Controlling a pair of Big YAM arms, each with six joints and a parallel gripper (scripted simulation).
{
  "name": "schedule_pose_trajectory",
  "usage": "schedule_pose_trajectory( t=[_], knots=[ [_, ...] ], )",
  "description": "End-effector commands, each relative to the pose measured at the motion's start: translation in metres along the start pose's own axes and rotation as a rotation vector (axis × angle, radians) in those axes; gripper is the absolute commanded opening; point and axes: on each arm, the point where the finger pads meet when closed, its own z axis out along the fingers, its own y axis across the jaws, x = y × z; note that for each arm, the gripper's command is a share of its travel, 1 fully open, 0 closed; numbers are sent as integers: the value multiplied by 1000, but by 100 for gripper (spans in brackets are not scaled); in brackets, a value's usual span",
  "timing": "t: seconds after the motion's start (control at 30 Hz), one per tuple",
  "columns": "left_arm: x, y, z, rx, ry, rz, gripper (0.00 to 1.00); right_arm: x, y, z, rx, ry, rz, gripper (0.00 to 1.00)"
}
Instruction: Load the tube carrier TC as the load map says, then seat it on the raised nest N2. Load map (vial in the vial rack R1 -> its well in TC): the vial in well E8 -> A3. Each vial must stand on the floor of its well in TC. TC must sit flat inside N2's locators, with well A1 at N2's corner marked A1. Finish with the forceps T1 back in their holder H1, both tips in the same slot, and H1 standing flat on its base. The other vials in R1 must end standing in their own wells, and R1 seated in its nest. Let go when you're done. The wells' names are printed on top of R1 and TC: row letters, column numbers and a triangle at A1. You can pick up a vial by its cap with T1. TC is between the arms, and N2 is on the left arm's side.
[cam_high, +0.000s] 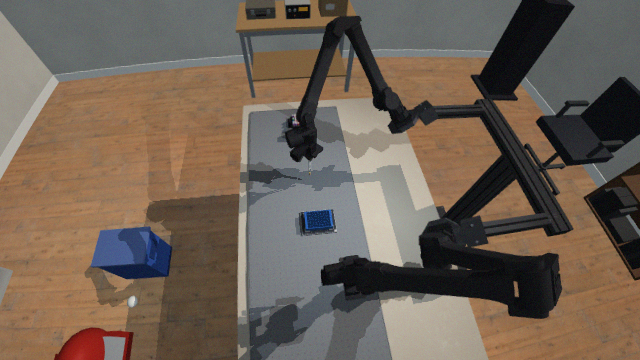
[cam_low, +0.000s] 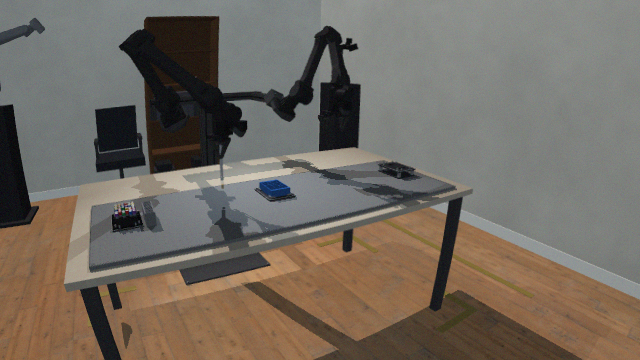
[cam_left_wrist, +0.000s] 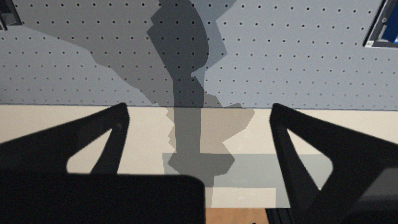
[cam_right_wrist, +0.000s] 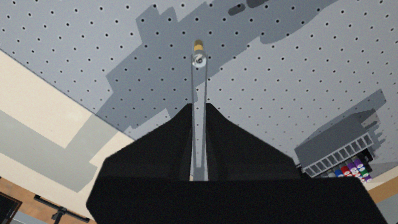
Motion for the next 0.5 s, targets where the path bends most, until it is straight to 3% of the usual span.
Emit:
schedule_pose_trajectory(
  t=[0.0,0.47],
  knots=[
    [-8,2,-5,1,-15,3,100,-17,2,-10,1,-21,9,9],
    [-8,2,-5,1,-15,3,100,-30,20,-10,-1,-19,9,9]
  ],
)
